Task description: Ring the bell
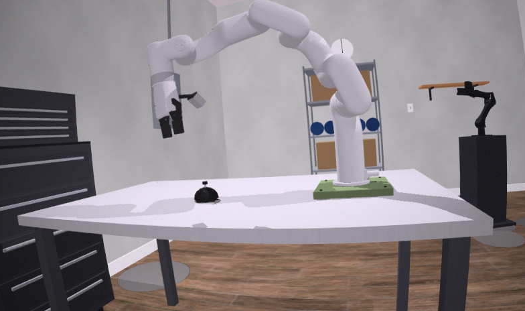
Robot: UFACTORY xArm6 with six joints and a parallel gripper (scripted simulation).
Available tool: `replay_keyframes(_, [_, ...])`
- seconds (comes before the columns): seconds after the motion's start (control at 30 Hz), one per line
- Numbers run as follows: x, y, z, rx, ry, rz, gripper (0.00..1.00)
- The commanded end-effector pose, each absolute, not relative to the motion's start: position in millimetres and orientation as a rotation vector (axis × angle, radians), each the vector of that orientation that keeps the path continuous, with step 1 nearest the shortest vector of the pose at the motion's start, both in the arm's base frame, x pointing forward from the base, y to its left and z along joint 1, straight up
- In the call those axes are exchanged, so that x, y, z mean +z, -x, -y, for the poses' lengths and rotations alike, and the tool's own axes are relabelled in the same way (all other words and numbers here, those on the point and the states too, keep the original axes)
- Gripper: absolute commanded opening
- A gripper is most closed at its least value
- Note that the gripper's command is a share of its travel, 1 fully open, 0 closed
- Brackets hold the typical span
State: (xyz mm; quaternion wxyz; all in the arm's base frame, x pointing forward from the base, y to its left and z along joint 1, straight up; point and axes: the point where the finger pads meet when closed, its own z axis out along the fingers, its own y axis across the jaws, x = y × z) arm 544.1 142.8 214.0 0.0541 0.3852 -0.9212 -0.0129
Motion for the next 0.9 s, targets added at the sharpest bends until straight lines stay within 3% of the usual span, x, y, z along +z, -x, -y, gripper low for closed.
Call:
replay_keyframes(0.0, [196,-540,-113,-0.019,-0.956,2.929,1.00])
replay_keyframes(0.43, [138,-495,-34,0.002,-0.320,3.124,1.00])
replay_keyframes(0.67, [134,-491,-29,0.003,-0.271,3.133,1.00])
replay_keyframes(0.7, [134,-491,-29,0.003,-0.271,3.133,0.00])
replay_keyframes(0.87, [134,-491,-29,0.003,-0.271,3.133,0.00])
